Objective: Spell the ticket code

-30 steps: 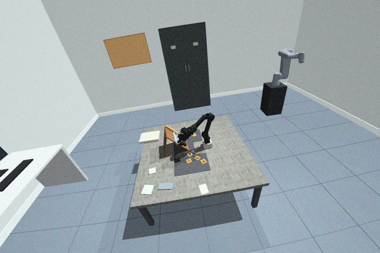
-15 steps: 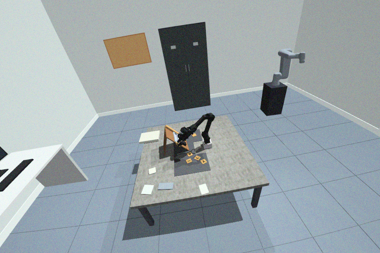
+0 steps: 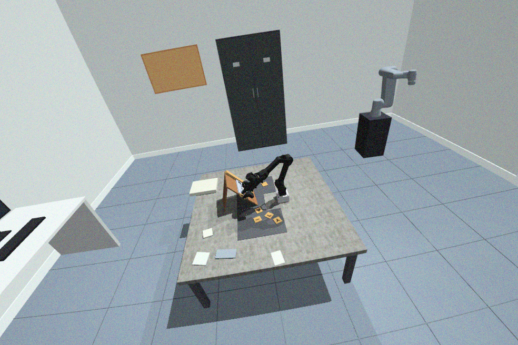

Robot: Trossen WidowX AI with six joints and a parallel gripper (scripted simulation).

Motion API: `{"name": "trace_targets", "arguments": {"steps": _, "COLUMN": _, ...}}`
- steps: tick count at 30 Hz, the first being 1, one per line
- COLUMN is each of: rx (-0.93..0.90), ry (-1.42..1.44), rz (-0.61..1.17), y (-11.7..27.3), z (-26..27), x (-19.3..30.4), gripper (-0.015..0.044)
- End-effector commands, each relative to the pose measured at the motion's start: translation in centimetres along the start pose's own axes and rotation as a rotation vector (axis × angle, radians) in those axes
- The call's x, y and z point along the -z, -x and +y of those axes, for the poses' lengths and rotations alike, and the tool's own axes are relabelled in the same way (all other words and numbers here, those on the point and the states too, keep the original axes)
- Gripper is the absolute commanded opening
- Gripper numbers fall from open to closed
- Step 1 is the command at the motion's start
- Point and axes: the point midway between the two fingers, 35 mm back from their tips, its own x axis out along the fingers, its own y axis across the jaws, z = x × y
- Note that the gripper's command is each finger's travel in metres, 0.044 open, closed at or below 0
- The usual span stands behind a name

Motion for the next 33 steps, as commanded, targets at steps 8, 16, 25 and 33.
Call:
{"name": "trace_targets", "arguments": {"steps": 8, "rx": -0.002, "ry": 0.004, "rz": 0.001, "y": 0.0, "z": -0.6, "x": 0.1, "gripper": 0.0}}
{"name": "trace_targets", "arguments": {"steps": 16, "rx": -0.001, "ry": 0.004, "rz": 0.001, "y": 0.0, "z": -1.0, "x": 0.1, "gripper": 0.0}}
{"name": "trace_targets", "arguments": {"steps": 25, "rx": -0.001, "ry": 0.004, "rz": 0.001, "y": 0.0, "z": -1.4, "x": 0.1, "gripper": 0.0}}
{"name": "trace_targets", "arguments": {"steps": 33, "rx": -0.001, "ry": 0.005, "rz": 0.001, "y": 0.0, "z": -1.8, "x": 0.1, "gripper": 0.0}}
